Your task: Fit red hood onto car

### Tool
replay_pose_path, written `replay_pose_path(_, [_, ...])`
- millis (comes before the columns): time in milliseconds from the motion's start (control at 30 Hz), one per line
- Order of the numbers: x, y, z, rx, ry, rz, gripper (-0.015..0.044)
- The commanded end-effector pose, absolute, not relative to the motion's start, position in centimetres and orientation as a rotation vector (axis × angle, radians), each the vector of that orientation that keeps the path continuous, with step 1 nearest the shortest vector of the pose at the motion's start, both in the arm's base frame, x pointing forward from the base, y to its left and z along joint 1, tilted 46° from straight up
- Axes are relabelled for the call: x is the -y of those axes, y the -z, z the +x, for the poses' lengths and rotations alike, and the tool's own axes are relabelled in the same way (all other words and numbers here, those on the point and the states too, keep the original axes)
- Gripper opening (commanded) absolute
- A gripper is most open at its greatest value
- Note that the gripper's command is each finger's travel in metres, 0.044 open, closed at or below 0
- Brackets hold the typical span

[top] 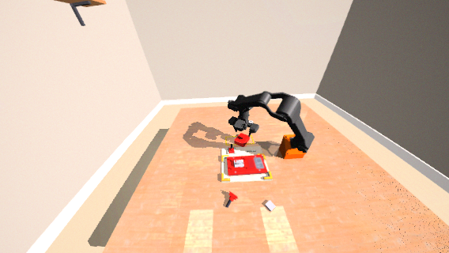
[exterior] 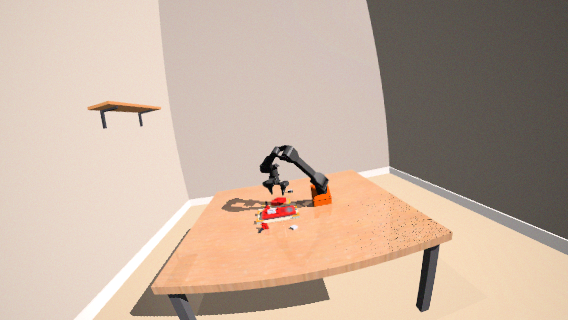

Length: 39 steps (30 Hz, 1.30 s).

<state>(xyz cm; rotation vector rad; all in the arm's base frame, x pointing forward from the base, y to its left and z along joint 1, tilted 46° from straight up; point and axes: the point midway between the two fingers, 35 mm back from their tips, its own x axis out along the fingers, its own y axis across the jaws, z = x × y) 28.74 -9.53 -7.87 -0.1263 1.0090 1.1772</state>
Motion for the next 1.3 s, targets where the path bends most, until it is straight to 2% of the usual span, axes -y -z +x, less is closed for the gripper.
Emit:
replay_pose_path(0, [9.3,8.0,28.8,-1.009,-1.174,-0.119,0.0440])
replay_pose_path(1267, [7.3,9.8,28.9,-1.007,-1.175,-0.118,0.0440])
